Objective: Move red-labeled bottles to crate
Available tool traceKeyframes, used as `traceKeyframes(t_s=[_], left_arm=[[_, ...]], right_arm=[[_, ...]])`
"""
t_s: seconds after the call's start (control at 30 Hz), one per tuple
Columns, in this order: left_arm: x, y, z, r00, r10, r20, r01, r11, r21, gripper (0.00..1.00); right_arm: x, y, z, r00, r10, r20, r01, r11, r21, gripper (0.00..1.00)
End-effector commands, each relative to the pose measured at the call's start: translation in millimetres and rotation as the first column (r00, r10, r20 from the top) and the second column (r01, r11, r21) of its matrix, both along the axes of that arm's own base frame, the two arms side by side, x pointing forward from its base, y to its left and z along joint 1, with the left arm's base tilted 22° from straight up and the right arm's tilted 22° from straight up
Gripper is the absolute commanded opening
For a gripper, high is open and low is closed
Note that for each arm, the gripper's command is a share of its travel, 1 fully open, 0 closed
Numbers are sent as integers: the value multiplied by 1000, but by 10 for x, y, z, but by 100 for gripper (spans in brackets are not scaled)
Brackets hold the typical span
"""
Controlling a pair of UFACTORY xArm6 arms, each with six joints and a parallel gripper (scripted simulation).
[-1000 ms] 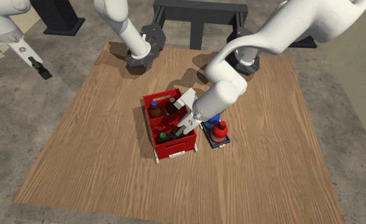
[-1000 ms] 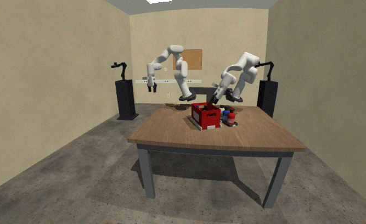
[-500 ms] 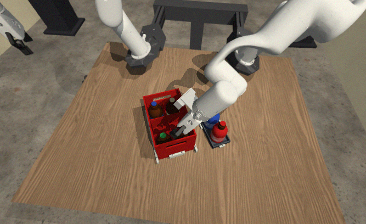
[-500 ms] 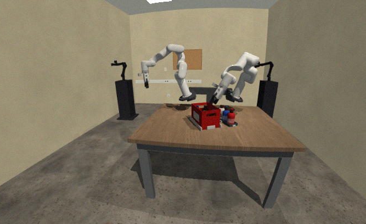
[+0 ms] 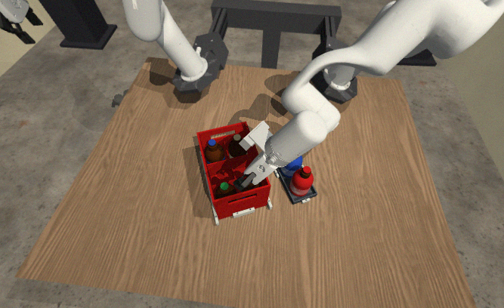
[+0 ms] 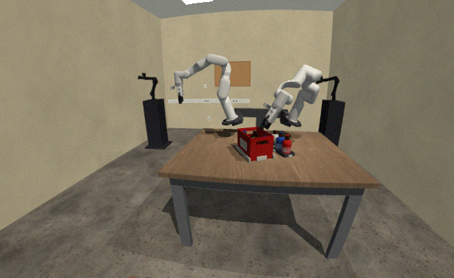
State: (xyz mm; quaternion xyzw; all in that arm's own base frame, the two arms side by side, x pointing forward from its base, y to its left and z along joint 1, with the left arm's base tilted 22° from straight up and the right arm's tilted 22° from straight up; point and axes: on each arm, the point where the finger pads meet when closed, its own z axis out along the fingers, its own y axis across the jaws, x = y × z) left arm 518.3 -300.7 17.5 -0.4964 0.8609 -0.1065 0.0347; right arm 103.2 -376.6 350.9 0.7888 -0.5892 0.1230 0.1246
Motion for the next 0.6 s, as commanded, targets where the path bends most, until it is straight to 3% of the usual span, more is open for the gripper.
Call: traceKeyframes(t_s=[0.0,0.57], left_arm=[[11,-12,21,1000,-1,4,1,1000,-2,100],[11,-12,21,1000,-1,4,1,1000,-2,100]], right_arm=[[-301,-55,143,997,-79,18,79,997,2,100],[-811,-51,356,975,-217,47,217,976,7,100]])
